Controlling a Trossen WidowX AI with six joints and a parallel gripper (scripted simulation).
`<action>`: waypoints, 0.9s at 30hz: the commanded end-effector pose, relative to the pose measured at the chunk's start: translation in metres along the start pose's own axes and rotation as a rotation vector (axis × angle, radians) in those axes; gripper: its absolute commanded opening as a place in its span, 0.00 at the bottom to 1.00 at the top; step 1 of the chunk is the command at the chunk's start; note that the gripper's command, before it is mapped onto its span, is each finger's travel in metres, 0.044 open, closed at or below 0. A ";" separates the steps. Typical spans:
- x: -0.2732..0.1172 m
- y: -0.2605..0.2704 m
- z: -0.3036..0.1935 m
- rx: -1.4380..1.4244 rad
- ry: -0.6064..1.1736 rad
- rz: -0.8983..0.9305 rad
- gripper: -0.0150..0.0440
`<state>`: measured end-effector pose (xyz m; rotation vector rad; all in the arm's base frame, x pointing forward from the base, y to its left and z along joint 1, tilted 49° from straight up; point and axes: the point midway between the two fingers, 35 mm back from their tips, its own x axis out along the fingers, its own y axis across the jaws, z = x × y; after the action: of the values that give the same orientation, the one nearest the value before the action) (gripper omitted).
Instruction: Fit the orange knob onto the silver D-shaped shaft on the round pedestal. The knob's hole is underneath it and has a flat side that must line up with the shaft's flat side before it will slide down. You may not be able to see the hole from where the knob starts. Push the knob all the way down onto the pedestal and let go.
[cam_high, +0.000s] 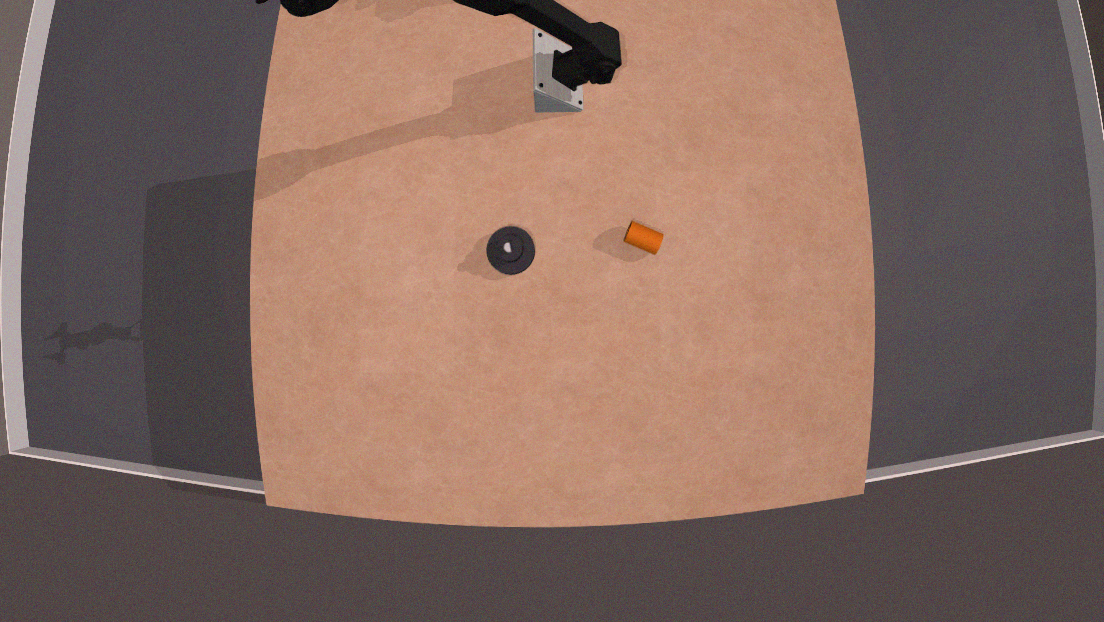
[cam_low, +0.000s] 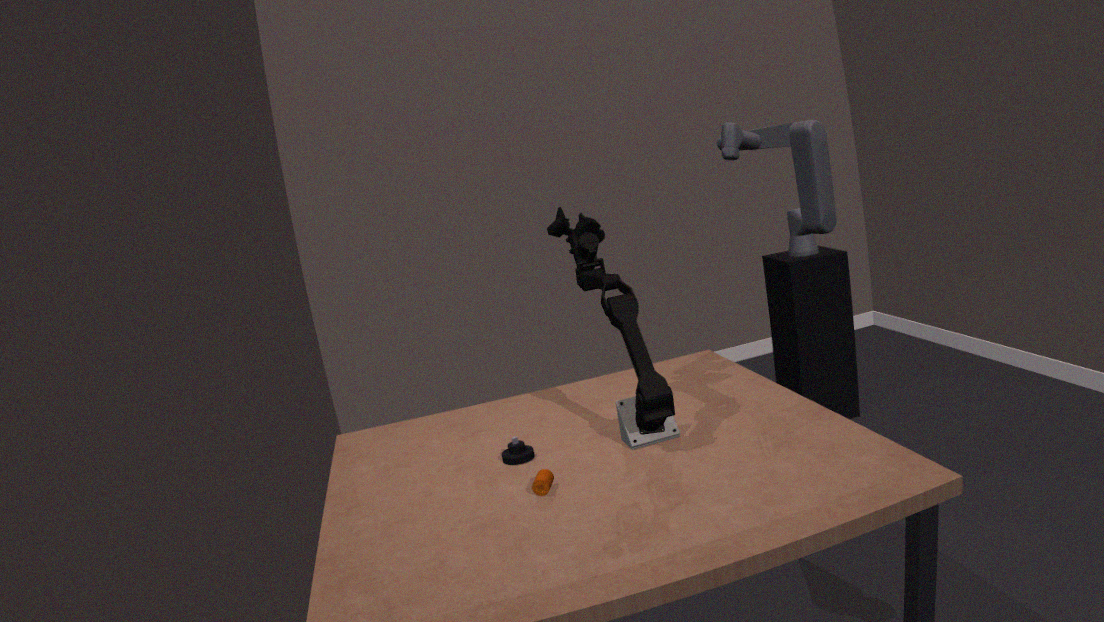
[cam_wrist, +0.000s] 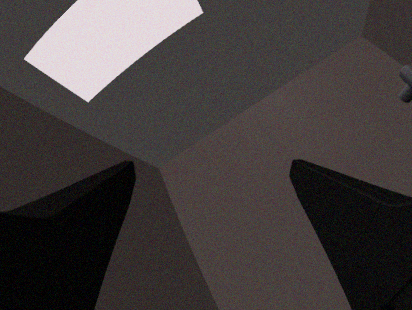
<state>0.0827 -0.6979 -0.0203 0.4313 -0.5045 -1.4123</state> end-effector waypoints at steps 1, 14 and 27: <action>0.000 0.005 -0.003 0.006 0.014 0.003 0.98; -0.050 0.200 -0.117 0.212 0.569 0.068 1.00; -0.227 0.356 -0.190 0.280 1.166 -0.038 1.00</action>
<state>0.4399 -0.4849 0.0033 1.2790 0.1577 -0.9359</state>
